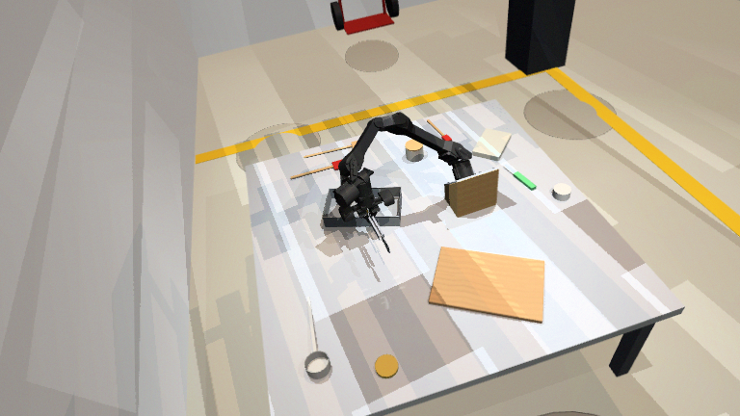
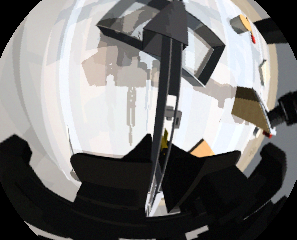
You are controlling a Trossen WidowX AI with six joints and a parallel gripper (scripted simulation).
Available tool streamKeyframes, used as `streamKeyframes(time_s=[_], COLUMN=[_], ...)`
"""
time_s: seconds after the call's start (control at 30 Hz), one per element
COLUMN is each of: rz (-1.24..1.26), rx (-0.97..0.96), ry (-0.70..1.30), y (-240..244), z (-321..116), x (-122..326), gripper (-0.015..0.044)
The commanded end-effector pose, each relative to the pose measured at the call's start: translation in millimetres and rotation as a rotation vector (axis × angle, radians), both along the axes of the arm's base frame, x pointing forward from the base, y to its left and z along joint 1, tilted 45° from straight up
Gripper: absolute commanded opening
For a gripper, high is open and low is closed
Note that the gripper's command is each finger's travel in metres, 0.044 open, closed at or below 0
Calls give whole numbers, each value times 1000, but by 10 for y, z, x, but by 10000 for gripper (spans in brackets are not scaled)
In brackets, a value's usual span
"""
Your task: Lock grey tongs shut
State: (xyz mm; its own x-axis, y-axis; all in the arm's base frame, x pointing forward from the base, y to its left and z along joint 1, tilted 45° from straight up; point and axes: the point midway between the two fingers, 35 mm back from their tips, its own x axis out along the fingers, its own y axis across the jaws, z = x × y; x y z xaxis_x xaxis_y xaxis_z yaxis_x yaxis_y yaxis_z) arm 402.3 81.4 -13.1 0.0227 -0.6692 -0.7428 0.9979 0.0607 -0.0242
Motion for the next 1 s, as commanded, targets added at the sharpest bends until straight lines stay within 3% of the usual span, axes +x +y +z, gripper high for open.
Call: streamKeyframes(time_s=[0.0, 0.3, 0.57, 0.97], rz=[36, 105, 129, 251], rx=[2, -30, -27, 6], ry=[22, 88, 106, 210], y=[278, 729, 868, 1478], z=[-229, -743, -850, -1243], x=[-83, -390, -504, -1175], gripper=[-150, -150, -150, -150])
